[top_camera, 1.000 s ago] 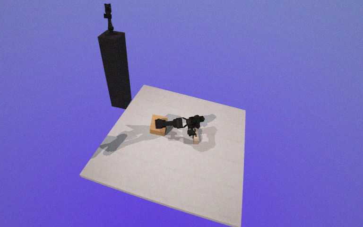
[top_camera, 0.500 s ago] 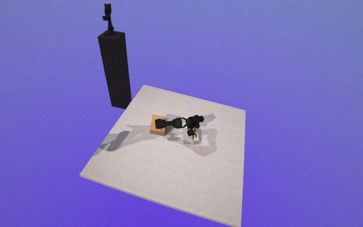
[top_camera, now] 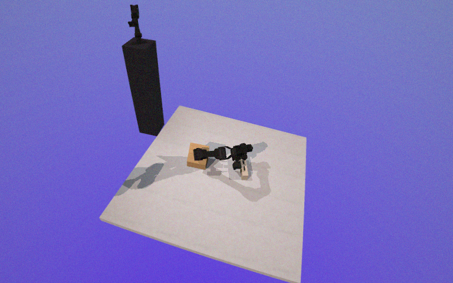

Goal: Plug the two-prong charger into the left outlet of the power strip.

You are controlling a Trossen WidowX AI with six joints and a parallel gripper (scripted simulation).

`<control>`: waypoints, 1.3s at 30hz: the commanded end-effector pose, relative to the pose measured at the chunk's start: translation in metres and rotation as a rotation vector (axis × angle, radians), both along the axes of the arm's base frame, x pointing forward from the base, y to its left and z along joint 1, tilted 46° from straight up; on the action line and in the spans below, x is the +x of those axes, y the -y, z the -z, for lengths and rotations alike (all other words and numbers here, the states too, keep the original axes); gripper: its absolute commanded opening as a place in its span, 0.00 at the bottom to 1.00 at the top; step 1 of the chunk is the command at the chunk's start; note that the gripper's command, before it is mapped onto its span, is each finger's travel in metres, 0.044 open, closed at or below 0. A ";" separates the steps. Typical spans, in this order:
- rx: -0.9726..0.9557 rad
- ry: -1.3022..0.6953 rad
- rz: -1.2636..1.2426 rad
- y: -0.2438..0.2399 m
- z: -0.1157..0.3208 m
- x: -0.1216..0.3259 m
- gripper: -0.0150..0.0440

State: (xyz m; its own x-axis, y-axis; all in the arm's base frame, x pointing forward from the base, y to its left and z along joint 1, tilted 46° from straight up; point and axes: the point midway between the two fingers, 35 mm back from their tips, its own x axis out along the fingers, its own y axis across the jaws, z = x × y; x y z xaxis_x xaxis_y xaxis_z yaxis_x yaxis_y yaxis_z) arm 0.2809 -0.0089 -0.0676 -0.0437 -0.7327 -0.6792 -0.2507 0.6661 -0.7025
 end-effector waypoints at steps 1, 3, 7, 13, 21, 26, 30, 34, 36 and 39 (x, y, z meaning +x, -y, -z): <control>0.001 0.009 0.000 0.000 -0.002 -0.004 1.00; 0.001 0.009 0.000 0.000 -0.002 -0.006 1.00; 0.001 0.009 0.000 0.001 -0.003 -0.010 1.00; 0.001 0.009 0.000 0.002 -0.004 -0.017 1.00; 0.001 0.009 0.000 0.004 -0.005 -0.025 1.00; 0.001 0.008 0.000 0.005 -0.005 -0.031 1.00; 0.001 0.008 0.000 0.006 -0.006 -0.035 1.00; 0.001 0.008 0.000 0.007 -0.006 -0.040 1.00; 0.001 0.008 0.000 0.008 -0.007 -0.042 1.00; 0.007 0.027 -0.030 0.005 -0.008 -0.038 1.00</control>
State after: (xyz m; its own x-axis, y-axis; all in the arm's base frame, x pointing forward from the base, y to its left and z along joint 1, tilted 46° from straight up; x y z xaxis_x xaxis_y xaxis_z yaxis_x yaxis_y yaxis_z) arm 0.2407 -0.0172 -0.0618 -0.0373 -0.7339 -0.6782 -0.2488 0.6642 -0.7050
